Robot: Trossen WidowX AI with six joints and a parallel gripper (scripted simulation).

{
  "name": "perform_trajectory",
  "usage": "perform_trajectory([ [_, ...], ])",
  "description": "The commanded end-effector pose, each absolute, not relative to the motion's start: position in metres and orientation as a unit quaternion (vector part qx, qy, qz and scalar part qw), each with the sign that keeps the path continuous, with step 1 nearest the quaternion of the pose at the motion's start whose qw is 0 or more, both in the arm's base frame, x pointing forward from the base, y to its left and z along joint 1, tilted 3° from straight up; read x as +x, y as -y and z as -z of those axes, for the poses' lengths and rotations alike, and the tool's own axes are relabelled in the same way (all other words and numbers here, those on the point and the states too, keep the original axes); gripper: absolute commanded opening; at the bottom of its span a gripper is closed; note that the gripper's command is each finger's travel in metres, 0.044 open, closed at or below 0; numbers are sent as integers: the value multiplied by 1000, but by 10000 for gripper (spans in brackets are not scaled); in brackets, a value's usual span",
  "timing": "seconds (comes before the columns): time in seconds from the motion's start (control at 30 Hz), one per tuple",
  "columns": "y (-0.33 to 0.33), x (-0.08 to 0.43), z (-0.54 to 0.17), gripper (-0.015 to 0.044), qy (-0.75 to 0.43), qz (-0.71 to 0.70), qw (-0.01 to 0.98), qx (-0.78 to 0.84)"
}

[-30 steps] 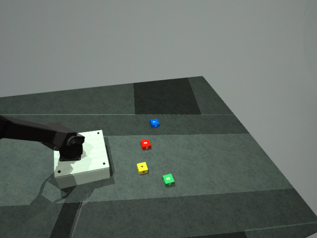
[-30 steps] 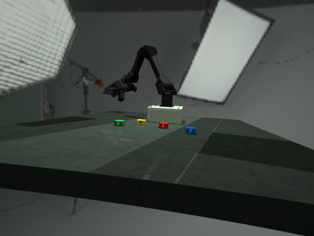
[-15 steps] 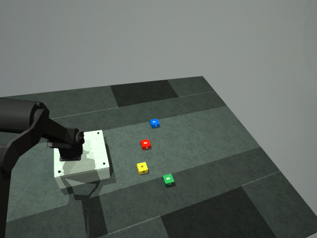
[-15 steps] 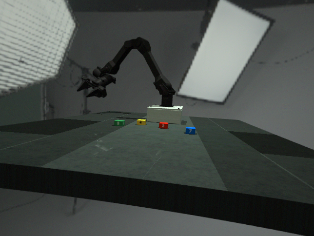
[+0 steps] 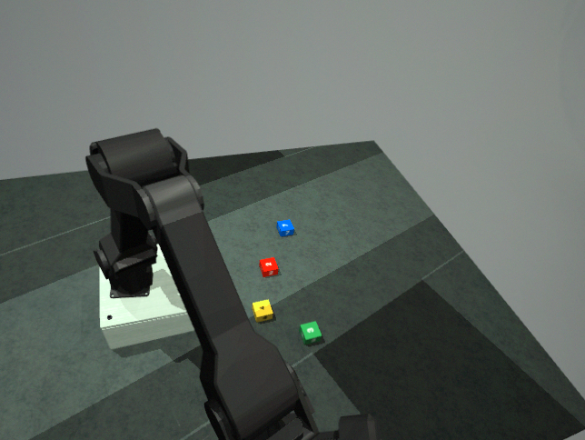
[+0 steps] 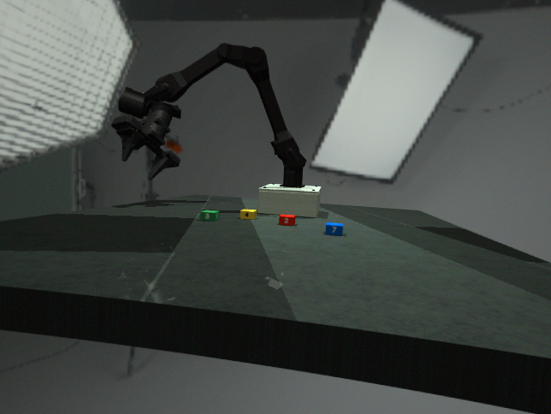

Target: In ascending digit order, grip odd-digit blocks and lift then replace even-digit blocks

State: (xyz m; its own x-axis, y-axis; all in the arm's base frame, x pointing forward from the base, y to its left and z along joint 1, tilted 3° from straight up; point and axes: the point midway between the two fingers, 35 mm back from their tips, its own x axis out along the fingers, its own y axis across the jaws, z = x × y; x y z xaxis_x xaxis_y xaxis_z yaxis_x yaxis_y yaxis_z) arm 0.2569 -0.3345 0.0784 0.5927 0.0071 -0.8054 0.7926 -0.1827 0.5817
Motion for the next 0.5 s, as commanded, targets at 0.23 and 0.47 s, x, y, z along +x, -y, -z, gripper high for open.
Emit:
perform_trajectory([
  [0.23, 176, 315, -94, 400, -602, 133, 752, 232],
  [0.47, 101, 310, -109, 400, -677, -43, 732, -56],
])
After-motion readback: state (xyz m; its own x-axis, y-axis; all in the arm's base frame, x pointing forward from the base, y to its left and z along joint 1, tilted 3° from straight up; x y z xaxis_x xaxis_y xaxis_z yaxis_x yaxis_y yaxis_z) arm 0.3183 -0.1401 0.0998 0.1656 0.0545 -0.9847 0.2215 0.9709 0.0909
